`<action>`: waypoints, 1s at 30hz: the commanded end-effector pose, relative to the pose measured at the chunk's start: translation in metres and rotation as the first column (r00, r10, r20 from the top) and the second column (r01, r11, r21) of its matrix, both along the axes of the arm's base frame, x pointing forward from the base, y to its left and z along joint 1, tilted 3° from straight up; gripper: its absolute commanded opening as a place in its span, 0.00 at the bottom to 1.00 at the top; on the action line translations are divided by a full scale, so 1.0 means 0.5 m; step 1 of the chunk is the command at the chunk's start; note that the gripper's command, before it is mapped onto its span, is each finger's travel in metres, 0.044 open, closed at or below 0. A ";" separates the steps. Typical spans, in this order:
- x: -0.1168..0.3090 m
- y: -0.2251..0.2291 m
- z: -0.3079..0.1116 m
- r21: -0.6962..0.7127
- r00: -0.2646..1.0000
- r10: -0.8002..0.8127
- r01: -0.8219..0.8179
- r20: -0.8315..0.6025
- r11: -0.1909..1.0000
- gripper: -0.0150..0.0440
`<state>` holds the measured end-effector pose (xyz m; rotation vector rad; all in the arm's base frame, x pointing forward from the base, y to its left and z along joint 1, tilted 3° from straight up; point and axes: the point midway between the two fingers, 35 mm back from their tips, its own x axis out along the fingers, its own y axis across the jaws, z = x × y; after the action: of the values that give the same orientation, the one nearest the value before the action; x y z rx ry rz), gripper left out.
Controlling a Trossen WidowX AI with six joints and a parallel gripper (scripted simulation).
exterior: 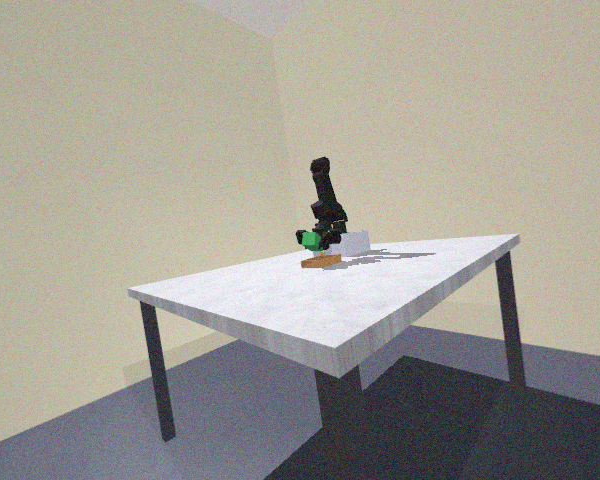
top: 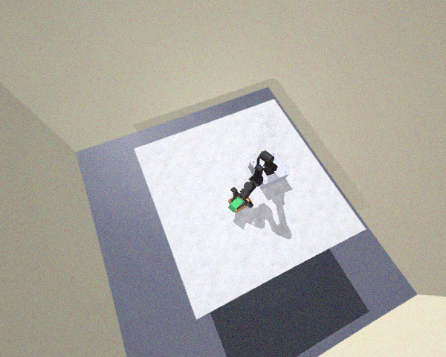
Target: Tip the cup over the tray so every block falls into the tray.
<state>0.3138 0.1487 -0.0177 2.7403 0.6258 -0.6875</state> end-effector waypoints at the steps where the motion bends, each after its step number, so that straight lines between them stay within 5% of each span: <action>1: -0.004 0.000 0.000 0.011 1.000 0.006 -0.007 0.020 1.000 0.25; 30: -0.014 -0.007 0.018 0.062 0.992 -0.001 -0.007 0.126 0.998 0.25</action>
<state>0.3066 0.1454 -0.0089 2.8124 0.6328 -0.4974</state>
